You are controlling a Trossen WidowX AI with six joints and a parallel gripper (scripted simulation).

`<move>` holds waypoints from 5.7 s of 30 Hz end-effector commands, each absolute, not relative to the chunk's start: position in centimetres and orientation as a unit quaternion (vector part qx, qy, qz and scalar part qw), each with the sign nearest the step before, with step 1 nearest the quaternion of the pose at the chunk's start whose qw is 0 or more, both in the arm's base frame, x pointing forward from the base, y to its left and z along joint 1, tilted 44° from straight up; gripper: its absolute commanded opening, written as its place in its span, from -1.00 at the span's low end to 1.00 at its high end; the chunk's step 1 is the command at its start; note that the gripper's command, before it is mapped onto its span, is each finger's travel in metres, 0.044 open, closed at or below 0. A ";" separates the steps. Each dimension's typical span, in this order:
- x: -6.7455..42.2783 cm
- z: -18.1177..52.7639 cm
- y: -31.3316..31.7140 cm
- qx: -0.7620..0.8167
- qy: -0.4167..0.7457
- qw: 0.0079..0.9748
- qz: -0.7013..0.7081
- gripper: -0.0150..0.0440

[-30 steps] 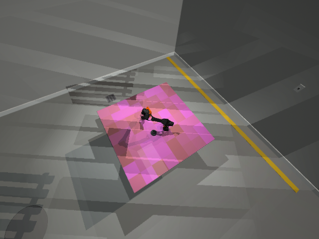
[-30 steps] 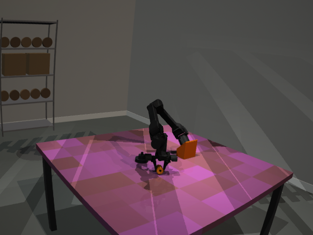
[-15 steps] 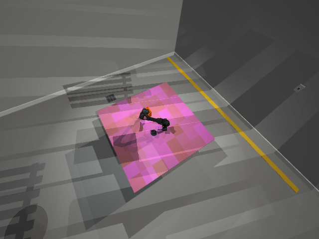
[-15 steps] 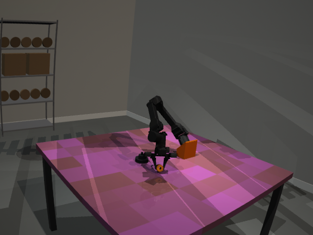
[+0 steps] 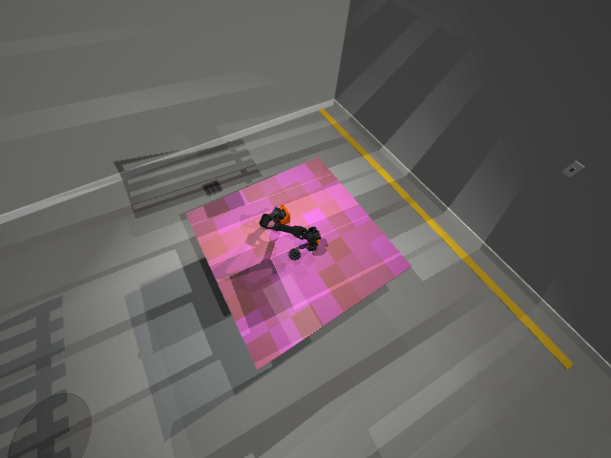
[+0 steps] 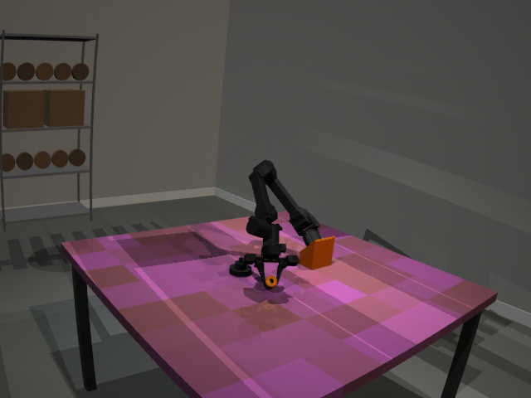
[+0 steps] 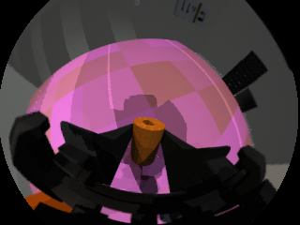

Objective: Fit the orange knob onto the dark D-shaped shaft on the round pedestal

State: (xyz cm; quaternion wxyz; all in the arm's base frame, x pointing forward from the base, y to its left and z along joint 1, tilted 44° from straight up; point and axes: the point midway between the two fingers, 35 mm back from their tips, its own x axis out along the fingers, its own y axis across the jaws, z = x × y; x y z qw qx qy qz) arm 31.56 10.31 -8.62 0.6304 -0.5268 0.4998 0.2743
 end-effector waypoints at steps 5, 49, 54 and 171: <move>31.0 -8.1 9.7 -0.508 0.457 0.661 0.311 0.11; 29.6 -6.8 7.4 -0.434 0.312 0.738 0.411 0.39; 29.6 -6.8 7.4 -0.434 0.312 0.738 0.411 0.39; 28.6 0.7 14.3 -0.298 0.634 0.678 -0.223 1.00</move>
